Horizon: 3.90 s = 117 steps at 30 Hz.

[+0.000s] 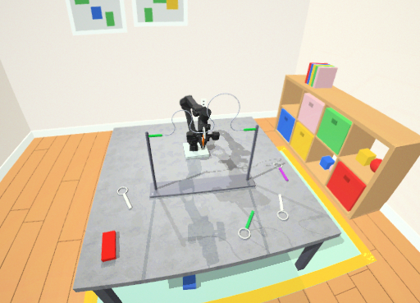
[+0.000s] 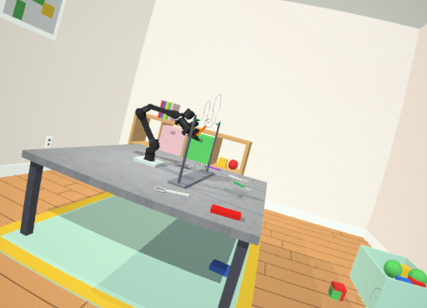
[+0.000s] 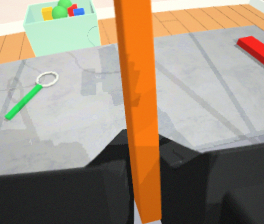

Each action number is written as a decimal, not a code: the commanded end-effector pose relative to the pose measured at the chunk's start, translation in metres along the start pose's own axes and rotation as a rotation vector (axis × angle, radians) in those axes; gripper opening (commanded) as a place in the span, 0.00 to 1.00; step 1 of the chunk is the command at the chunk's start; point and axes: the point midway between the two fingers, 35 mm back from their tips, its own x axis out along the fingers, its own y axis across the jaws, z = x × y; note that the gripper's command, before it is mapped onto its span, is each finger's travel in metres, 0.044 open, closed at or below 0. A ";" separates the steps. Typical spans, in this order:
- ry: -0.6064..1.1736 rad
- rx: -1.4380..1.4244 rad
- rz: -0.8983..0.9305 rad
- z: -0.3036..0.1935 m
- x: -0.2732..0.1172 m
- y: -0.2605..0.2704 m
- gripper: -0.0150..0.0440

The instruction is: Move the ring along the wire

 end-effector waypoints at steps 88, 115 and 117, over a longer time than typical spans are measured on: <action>0.189 1.601 0.912 0.176 -0.119 0.144 0.00; 0.180 1.921 0.984 0.230 -0.135 0.117 0.00; 0.180 1.918 0.982 0.231 -0.136 0.116 0.00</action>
